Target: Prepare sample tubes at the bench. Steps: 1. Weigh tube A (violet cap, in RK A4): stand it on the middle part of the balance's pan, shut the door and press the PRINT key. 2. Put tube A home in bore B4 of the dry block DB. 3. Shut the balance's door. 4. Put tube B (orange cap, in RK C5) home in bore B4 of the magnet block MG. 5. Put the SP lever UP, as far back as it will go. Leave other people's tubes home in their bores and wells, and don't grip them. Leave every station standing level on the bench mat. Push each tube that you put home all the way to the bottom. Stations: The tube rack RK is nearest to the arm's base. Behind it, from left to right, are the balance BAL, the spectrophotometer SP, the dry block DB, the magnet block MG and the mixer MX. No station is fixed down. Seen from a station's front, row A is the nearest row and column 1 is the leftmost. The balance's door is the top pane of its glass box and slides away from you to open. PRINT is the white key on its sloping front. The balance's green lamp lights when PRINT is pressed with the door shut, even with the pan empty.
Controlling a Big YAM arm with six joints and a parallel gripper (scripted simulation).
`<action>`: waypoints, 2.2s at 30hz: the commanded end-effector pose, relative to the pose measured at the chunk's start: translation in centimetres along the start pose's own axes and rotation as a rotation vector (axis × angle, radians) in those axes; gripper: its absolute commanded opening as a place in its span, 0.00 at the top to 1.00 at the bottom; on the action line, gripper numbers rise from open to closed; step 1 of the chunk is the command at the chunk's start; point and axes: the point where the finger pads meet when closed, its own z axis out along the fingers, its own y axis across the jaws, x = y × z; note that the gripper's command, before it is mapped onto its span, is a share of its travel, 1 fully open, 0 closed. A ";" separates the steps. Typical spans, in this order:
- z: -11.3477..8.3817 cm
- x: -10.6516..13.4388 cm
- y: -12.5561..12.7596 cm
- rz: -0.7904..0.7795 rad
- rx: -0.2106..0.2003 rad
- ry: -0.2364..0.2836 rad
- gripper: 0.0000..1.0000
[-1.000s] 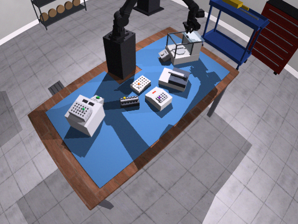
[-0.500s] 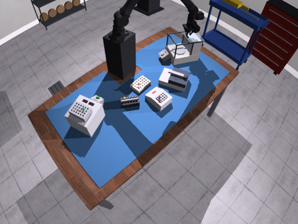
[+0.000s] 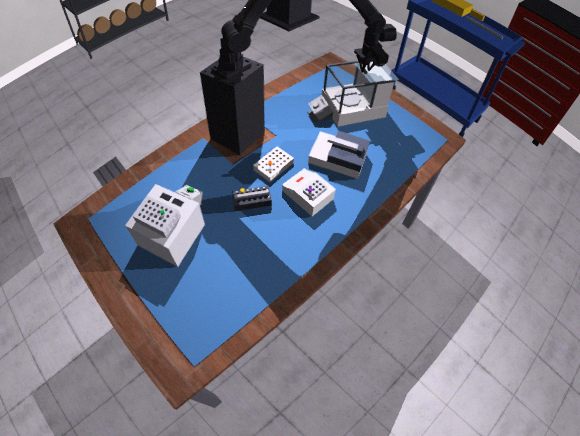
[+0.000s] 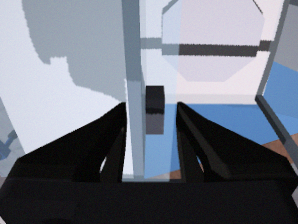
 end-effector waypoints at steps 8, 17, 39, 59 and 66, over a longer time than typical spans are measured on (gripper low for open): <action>0.9 -0.5 0.1 0.008 0.005 -0.001 0.70; 0.9 -0.5 0.1 0.008 0.005 -0.001 0.70; 0.9 -0.5 0.1 0.008 0.005 -0.001 0.94; 0.5 -0.5 0.9 0.008 -0.014 0.000 0.94; 0.5 -0.5 0.9 0.008 -0.014 0.000 0.94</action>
